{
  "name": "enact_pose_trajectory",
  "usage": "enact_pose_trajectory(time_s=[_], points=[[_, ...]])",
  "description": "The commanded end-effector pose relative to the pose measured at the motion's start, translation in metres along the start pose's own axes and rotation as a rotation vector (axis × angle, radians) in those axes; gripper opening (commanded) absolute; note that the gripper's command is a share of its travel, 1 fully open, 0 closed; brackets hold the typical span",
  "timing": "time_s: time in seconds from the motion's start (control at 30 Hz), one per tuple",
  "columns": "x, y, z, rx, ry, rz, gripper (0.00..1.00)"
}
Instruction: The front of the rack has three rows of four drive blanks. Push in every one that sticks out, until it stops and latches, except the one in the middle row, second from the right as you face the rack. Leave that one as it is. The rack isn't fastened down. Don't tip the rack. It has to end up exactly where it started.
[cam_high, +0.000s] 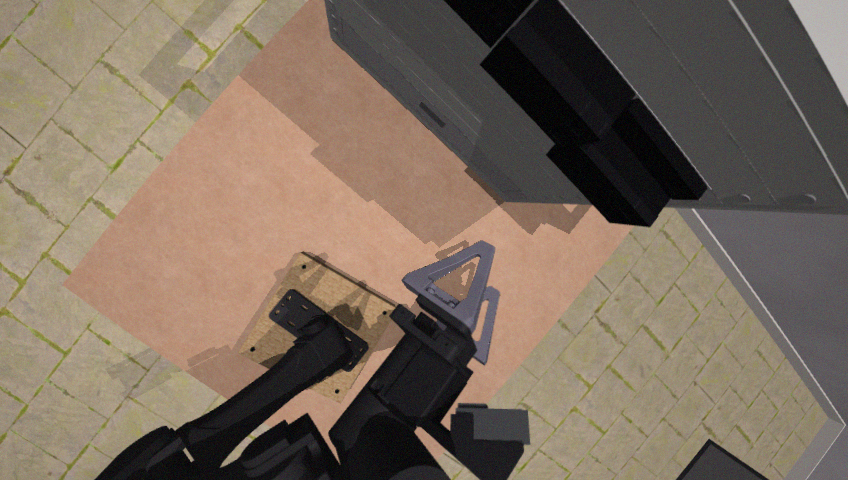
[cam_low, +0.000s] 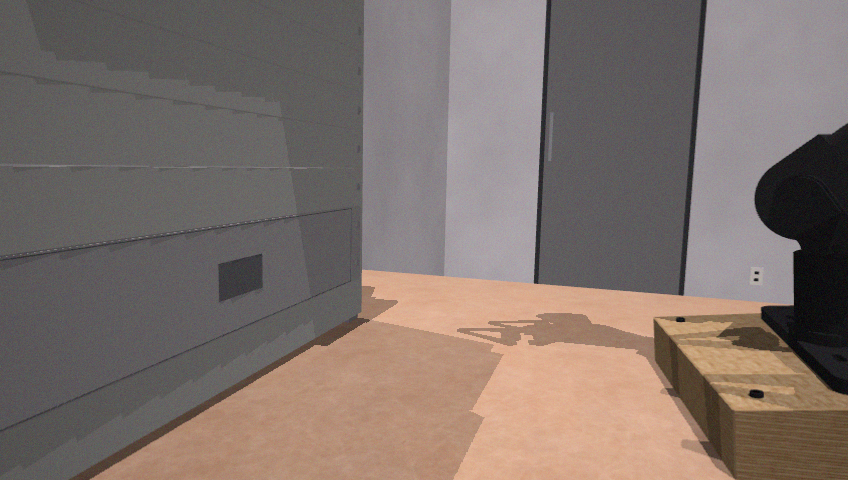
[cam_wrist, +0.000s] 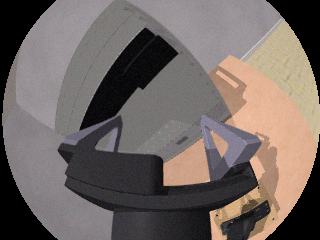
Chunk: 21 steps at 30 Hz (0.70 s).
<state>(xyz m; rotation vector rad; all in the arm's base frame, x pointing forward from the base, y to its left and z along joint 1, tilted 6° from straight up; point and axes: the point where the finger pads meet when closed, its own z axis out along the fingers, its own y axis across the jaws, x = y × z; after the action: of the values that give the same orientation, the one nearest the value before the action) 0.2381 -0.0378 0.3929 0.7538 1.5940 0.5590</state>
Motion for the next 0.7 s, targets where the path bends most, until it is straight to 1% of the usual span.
enact_pose_trajectory(time_s=[0.0, 0.23, 0.43, 0.5, 0.57, 0.6, 0.67], points=[[-0.007, 0.012, -0.007, -0.044, -0.077, 0.114, 1.0], [-0.001, 0.02, -0.015, -0.117, -0.083, 0.317, 1.0], [0.003, 0.025, -0.021, -0.171, -0.078, 0.464, 1.0], [0.004, 0.026, -0.023, -0.187, -0.075, 0.506, 1.0], [0.004, 0.026, -0.023, -0.187, -0.075, 0.506, 1.0], [0.002, 0.03, -0.027, -0.203, -0.078, 0.524, 1.0], [0.006, 0.028, -0.026, -0.208, -0.07, 0.563, 1.0]])
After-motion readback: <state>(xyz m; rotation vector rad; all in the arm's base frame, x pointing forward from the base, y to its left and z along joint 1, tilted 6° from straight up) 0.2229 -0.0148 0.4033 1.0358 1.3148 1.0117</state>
